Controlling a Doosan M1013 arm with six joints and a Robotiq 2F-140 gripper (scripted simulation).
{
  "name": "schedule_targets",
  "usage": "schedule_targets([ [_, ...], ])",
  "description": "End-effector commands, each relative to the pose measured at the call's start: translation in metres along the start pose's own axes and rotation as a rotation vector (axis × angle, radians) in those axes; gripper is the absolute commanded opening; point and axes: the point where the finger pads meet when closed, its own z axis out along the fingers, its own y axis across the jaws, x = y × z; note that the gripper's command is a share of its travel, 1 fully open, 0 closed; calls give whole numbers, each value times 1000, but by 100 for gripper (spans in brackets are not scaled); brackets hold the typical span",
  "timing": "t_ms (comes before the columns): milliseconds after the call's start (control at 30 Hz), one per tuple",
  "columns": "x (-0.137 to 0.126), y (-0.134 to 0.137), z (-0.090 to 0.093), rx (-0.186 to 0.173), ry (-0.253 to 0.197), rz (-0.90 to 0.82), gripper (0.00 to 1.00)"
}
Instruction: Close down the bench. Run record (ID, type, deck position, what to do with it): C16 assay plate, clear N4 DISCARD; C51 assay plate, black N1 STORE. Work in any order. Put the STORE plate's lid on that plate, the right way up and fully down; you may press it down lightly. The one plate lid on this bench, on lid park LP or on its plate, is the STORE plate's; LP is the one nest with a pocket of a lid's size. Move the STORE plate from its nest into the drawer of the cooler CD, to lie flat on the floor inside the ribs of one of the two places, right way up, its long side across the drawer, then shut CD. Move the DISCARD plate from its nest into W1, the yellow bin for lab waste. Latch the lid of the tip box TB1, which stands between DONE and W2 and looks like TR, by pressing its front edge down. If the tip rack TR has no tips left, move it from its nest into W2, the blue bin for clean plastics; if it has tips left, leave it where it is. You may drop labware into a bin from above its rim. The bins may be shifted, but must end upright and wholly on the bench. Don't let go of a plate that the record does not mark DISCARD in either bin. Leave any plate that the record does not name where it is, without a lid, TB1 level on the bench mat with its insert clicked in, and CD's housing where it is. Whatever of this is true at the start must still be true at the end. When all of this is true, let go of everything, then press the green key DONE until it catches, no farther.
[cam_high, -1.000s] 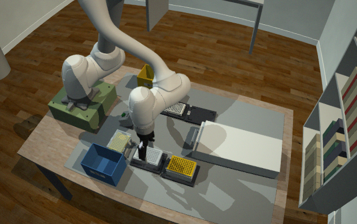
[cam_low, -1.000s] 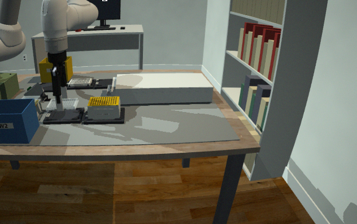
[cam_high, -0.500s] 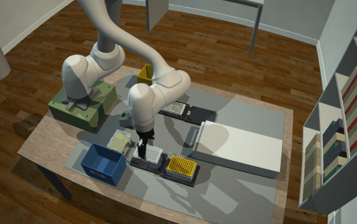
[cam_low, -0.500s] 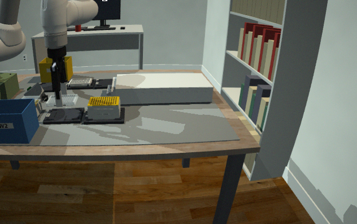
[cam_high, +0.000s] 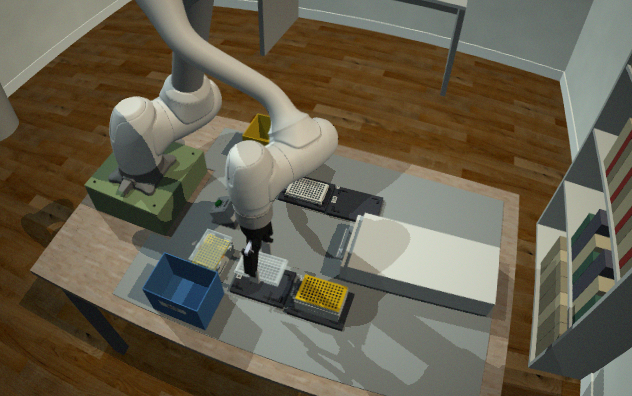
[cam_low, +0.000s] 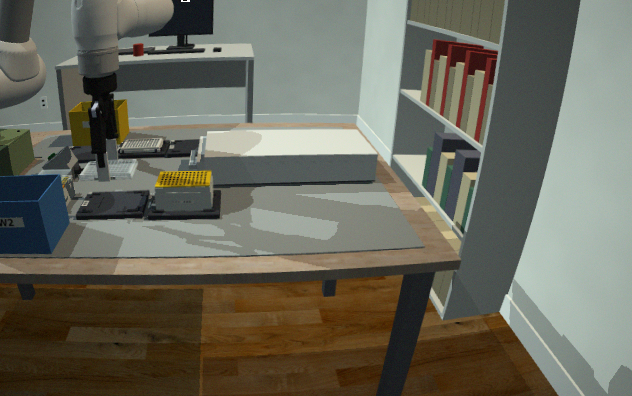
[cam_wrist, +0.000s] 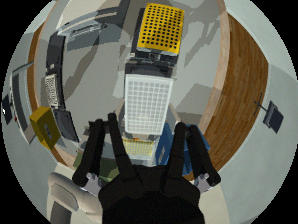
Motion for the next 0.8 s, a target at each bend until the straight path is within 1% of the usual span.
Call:
schedule_targets([
  [0,0,0,-2,0,0,0,0],
  [767,0,0,-30,0,0,0,0],
])
